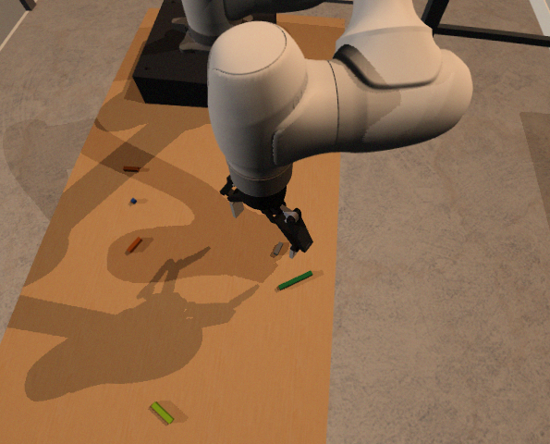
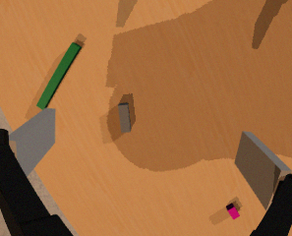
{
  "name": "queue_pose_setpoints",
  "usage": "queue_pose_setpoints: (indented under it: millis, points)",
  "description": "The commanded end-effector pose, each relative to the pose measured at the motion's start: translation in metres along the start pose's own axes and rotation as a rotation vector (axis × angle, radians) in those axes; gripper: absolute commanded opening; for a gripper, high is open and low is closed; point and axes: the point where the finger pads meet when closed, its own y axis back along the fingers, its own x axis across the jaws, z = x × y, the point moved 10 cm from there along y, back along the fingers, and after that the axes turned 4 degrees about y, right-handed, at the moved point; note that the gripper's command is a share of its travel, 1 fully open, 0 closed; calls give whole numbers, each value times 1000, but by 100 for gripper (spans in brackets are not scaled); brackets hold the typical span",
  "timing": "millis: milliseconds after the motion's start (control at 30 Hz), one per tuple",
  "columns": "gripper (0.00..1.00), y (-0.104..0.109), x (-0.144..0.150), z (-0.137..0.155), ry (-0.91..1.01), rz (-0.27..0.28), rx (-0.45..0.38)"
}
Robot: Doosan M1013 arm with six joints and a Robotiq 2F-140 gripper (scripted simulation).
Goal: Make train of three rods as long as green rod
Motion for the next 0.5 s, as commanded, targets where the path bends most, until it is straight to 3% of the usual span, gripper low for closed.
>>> queue_pose_setpoints:
  millis: [0, 300, 333, 467]
  points:
    - [100, 1, -13, 4, 126, -3, -6]
    - [100, 0, -22, 10, 212, -4, -6]
    - [23, 0, -22, 10, 212, -4, -6]
    - [23, 0, -22, 10, 212, -4, -6]
